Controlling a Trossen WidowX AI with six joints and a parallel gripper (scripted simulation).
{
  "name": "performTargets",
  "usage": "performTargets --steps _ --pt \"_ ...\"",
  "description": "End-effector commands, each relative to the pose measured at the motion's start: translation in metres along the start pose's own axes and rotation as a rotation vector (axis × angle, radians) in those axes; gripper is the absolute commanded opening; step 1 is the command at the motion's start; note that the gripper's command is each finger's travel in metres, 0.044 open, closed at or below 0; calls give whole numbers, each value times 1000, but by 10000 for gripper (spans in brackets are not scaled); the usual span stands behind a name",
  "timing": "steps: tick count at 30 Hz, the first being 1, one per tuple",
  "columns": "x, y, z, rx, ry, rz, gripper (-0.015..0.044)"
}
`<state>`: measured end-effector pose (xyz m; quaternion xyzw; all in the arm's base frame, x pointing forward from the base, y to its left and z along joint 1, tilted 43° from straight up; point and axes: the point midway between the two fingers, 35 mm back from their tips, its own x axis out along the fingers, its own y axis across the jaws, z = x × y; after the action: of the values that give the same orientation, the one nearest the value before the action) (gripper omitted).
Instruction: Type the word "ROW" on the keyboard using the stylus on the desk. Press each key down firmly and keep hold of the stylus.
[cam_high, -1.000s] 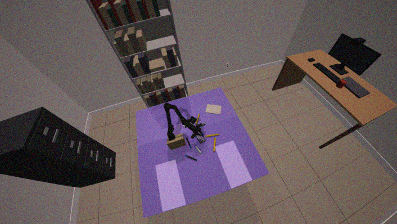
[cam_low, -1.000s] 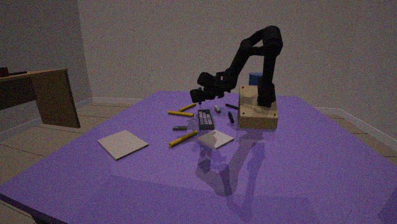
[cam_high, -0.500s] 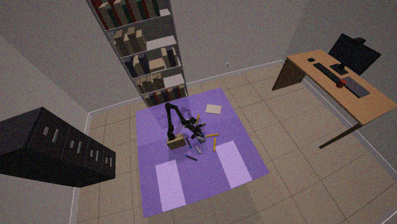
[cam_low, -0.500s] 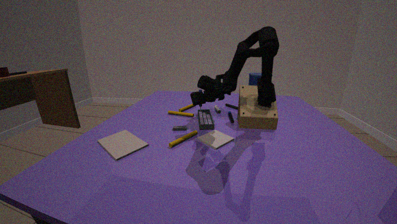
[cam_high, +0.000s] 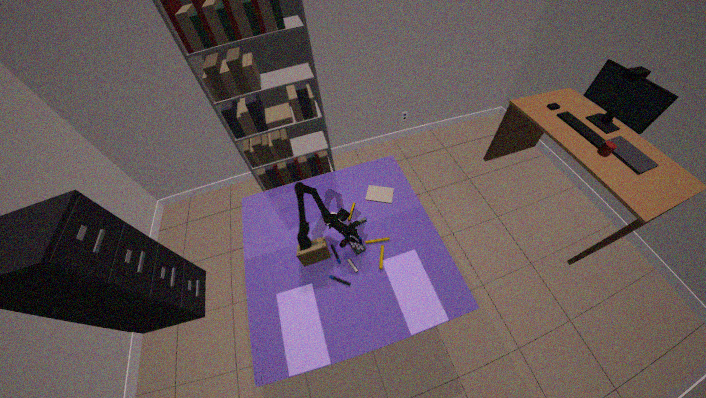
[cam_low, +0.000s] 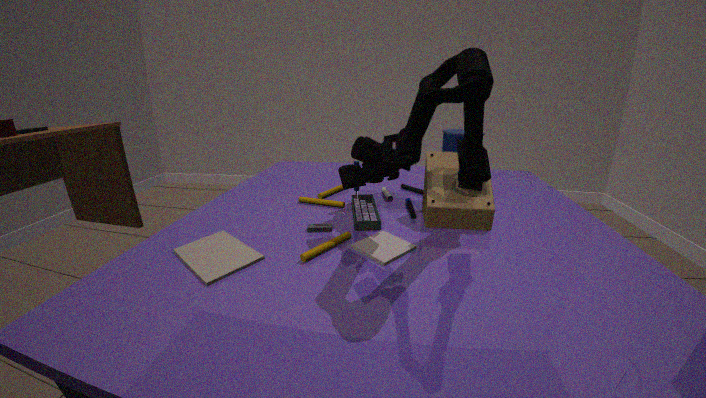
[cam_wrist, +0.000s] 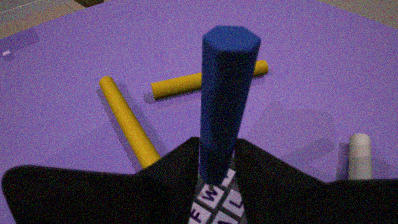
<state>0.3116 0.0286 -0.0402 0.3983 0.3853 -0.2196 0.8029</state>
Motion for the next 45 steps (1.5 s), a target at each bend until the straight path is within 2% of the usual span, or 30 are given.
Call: performTargets --steps 1,45 --pt "2 -2 -3 1 1 -8 81" --pt "6 -2 -9 2 2 -8 81"
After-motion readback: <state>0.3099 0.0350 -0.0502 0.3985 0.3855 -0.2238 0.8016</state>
